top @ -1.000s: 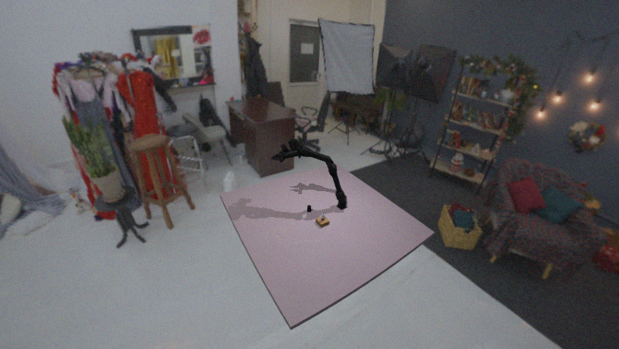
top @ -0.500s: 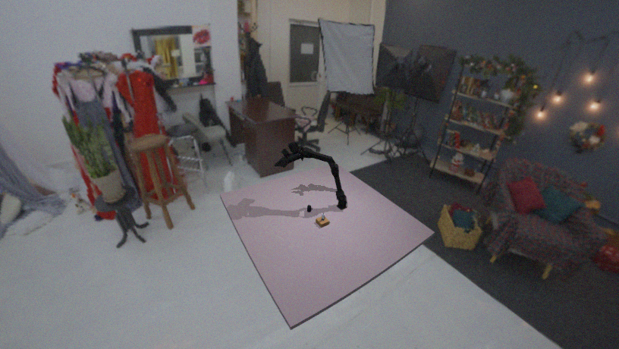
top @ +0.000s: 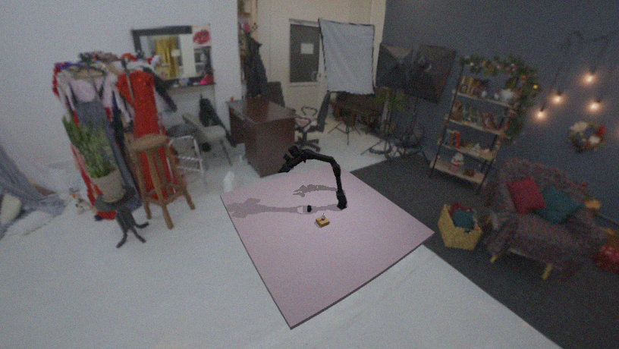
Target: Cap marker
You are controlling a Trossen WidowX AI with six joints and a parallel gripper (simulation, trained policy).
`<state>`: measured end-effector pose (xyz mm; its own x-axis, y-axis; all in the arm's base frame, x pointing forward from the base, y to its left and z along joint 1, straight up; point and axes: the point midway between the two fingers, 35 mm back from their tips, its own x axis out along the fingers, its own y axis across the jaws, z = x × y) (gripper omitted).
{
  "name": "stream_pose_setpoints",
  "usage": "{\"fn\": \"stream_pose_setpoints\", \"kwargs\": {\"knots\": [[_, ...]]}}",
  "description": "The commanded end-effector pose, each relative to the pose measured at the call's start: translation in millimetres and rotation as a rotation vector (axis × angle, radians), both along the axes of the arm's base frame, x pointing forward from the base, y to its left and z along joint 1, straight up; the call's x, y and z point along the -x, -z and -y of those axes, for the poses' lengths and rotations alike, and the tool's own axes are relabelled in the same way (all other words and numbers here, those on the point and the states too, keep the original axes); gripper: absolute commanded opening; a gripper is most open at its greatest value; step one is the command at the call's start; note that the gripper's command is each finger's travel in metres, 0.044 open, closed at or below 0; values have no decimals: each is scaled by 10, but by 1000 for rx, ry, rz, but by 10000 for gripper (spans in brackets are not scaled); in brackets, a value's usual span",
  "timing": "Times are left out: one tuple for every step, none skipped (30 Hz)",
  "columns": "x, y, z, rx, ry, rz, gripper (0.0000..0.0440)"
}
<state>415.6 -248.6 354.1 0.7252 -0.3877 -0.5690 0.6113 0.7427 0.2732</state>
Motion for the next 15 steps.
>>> {"fn": "stream_pose_setpoints", "kwargs": {"knots": [[42, 74, -104, -30, 7, -32, 261], [50, 98, -128, -37, 8, -42, 263], [58, 121, -152, -44, 9, -51, 264], [66, 144, -176, -51, 10, -61, 266], [75, 168, -199, -59, 11, -70, 267], [84, 191, -223, -65, 12, -80, 269], [93, 215, -246, -72, 13, -89, 270], [102, 238, -268, -79, 14, -99, 272], [112, 262, -290, -86, 16, -108, 273], [122, 286, -312, -93, 17, -118, 274], [132, 310, -333, -99, 19, -128, 276], [142, 334, -354, -106, 20, -138, 277], [152, 358, -375, -112, 22, -148, 278], [163, 382, -396, -118, 24, -158, 280], [174, 406, -416, -125, 26, -168, 281]]}}
